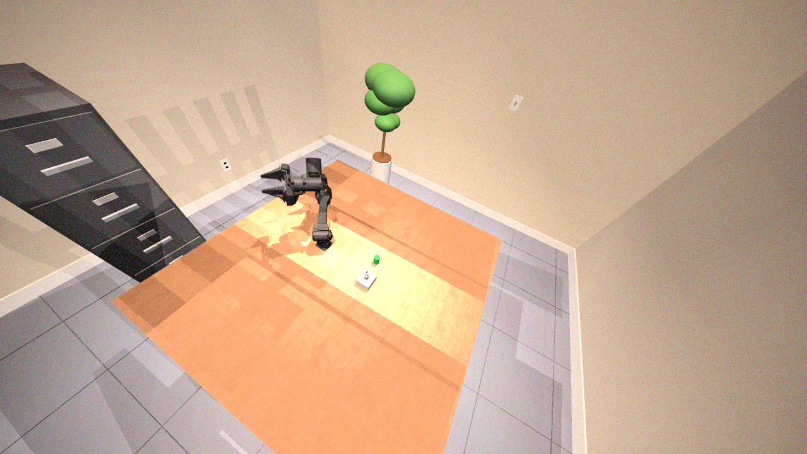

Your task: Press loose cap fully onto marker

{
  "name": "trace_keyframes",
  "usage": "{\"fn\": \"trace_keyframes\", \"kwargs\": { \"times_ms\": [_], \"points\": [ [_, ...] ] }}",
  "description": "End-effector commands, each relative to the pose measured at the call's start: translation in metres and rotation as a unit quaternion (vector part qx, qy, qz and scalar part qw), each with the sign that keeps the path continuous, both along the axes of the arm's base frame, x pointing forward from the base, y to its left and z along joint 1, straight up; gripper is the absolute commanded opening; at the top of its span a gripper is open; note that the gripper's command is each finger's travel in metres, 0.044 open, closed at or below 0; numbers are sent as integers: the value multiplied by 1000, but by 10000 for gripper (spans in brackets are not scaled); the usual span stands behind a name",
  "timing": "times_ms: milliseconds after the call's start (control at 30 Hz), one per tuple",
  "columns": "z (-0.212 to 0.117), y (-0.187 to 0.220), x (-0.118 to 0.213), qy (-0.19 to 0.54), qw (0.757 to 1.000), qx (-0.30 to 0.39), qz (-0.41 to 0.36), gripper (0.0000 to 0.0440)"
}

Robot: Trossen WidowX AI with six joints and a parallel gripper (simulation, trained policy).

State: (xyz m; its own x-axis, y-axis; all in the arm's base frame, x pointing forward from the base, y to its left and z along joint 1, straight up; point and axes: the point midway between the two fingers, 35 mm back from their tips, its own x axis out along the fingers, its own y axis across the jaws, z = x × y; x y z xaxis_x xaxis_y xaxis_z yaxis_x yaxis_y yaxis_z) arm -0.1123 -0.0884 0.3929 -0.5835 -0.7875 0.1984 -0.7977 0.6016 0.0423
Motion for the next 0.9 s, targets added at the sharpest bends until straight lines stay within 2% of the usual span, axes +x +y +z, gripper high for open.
{"fn": "trace_keyframes", "kwargs": {
  "times_ms": [0,200,867],
  "points": [
    [0,-2,2,2,1000,2,3,374],
    [0,-12,12,17,999,14,27,231],
    [-1,-40,45,62,991,61,98,272]
  ]
}}
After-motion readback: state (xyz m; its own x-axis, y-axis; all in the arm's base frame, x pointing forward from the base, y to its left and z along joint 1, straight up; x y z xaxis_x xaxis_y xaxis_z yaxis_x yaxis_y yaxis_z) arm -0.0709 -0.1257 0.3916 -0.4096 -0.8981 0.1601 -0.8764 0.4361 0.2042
